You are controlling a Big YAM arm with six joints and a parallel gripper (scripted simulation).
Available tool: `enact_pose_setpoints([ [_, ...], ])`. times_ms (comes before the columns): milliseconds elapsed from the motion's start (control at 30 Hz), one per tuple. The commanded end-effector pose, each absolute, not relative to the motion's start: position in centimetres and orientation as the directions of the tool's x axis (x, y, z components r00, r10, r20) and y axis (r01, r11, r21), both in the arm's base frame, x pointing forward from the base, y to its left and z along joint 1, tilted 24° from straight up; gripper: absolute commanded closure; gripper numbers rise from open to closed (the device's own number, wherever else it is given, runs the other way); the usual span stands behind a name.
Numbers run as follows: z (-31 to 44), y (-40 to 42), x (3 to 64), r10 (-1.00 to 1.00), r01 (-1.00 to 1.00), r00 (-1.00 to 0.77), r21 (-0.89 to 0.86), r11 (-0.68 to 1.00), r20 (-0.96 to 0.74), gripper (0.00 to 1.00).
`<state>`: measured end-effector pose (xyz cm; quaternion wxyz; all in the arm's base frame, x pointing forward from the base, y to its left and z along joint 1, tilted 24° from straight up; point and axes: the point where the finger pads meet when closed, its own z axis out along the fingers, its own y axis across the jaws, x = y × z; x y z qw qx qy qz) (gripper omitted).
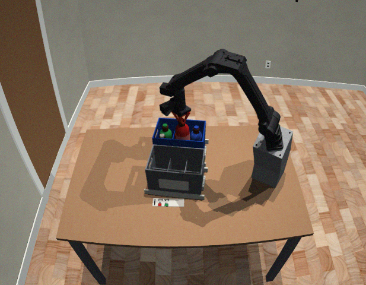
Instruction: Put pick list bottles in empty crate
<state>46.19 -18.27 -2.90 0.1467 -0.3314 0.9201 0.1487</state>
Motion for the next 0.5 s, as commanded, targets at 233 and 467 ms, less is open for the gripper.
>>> enact_pose_setpoints([
  [233,3.9,-22.3,48.4,-0.572,-0.650,-0.709,0.069,0.756,-0.413,1.00],
  [467,4.7,-22.6,48.1,-0.572,-0.650,-0.709,0.068,0.756,-0.412,1.00],
])
